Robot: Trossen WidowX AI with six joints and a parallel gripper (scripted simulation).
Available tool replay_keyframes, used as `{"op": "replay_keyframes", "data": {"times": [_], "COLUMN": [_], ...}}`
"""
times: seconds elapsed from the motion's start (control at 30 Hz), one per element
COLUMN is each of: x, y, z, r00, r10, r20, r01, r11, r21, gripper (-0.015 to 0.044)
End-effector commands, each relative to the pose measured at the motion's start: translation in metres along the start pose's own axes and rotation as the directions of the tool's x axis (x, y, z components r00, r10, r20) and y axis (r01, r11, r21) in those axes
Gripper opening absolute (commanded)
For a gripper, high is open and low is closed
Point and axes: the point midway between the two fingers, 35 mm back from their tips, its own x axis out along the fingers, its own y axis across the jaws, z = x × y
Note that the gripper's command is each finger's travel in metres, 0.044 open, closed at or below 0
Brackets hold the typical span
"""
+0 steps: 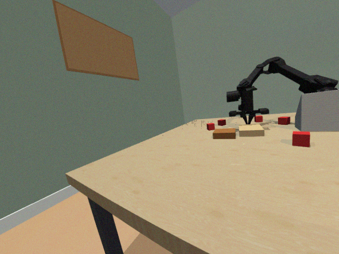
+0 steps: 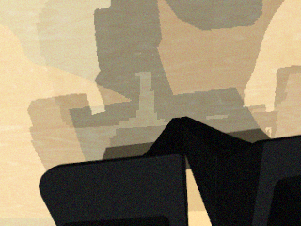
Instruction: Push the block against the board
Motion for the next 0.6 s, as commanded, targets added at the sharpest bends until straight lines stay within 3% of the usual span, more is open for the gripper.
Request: {"op": "replay_keyframes", "data": {"times": [0.0, 0.57], "x": [0.002, 0.002], "y": [0.0, -0.001], "z": [-0.011, -0.039], "r00": [1.0, 1.0], "r10": [-0.005, -0.006], "r20": [-0.007, -0.007], "r01": [0.005, 0.006], "r11": [1.0, 1.0], "r21": [-0.002, -0.001], "gripper": [0.0, 0.0]}}
